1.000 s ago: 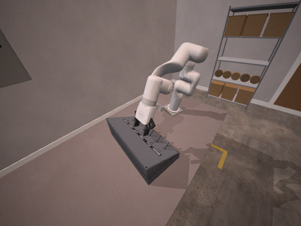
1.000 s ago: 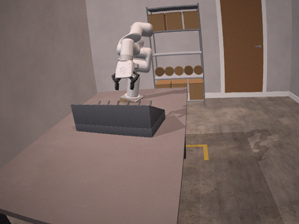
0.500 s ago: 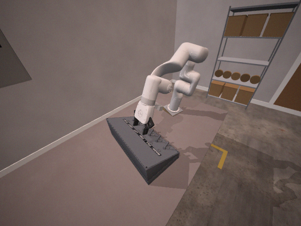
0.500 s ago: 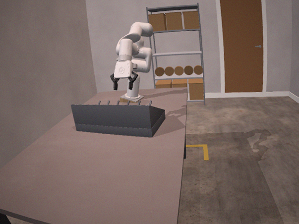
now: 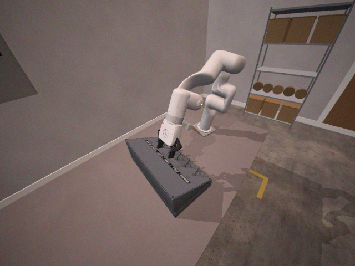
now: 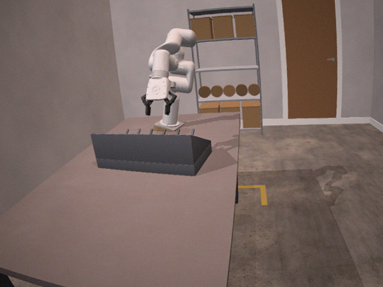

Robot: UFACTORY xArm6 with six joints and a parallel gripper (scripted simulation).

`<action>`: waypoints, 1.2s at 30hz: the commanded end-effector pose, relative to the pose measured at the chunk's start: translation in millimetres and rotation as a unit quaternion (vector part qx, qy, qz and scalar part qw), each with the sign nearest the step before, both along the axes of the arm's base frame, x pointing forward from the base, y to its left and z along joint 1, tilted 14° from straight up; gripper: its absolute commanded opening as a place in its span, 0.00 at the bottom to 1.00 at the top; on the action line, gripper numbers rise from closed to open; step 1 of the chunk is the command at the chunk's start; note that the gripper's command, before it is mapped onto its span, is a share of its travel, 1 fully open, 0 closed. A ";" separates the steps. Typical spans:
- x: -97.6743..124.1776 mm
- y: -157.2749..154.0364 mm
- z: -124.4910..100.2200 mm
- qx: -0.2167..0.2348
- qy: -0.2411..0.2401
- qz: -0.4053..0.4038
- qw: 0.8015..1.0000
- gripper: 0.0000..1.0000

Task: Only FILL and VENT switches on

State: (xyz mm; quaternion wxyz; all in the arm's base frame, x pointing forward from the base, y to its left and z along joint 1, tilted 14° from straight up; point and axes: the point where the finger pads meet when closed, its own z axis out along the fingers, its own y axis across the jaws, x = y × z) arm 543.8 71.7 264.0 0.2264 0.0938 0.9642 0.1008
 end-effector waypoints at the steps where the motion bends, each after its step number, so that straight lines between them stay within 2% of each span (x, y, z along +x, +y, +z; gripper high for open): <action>1: 0.9 -0.2 2.3 0.000 -0.002 0.000 1.000 1.00; 27: 0.8 -1.0 2.1 0.000 -0.002 0.000 1.000 1.00; 36: -1.6 -17.9 -2.1 0.000 -0.002 0.000 1.000 1.00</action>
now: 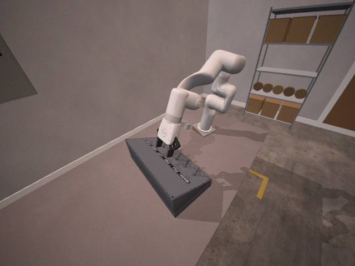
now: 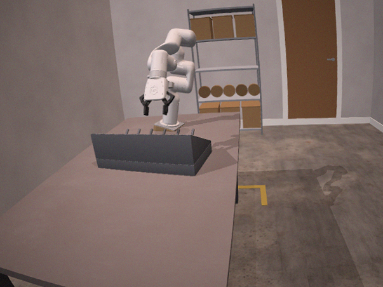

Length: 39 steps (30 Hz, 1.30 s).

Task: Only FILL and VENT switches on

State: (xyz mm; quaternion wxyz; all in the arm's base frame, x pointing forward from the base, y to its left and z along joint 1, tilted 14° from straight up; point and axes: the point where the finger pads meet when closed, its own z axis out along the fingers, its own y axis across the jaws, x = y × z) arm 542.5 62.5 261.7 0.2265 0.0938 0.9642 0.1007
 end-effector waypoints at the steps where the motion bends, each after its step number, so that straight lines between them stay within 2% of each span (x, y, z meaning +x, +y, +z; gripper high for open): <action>1: -0.3 -8.7 0.2 0.000 -0.002 0.000 1.000 1.00; 17: -6.7 -54.9 -11.2 0.000 -0.002 0.000 1.000 1.00; 39: -7.5 -60.2 -12.5 0.000 -0.002 0.000 1.000 1.00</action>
